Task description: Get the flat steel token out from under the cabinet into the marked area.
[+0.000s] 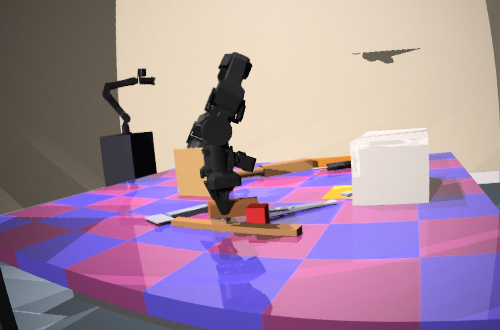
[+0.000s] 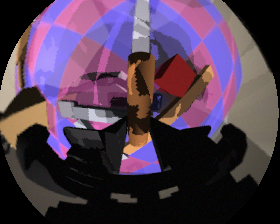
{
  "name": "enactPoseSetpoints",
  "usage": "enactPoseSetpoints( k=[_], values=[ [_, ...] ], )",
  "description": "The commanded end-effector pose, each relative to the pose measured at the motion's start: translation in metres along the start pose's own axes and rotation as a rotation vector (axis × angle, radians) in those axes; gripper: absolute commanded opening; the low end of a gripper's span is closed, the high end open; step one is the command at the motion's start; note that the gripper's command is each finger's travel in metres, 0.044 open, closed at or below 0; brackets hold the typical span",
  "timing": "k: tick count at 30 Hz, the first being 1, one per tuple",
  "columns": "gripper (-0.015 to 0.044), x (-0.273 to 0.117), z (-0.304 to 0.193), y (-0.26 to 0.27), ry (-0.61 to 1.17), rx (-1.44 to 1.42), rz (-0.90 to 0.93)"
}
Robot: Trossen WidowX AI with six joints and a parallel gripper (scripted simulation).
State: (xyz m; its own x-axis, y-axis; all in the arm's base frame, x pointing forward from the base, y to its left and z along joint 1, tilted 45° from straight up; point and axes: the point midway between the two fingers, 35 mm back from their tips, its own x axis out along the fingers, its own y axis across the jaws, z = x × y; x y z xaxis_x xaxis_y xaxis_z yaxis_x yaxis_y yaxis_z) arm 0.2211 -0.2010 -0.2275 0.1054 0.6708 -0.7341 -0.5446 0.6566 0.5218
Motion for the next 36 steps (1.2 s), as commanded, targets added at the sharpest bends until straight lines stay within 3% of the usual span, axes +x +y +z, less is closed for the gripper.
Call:
enactPoseSetpoints(
  k=[1, 16, 36],
  values=[
    [0.0000, 0.003, -0.009, 0.001, -0.002, 0.003, 0.008],
    [0.0000, 0.002, -0.031, 0.002, 0.000, 0.004, 0.007],
    [0.0000, 0.002, -0.025, -0.003, 0.000, 0.006, 0.007]
  ],
)
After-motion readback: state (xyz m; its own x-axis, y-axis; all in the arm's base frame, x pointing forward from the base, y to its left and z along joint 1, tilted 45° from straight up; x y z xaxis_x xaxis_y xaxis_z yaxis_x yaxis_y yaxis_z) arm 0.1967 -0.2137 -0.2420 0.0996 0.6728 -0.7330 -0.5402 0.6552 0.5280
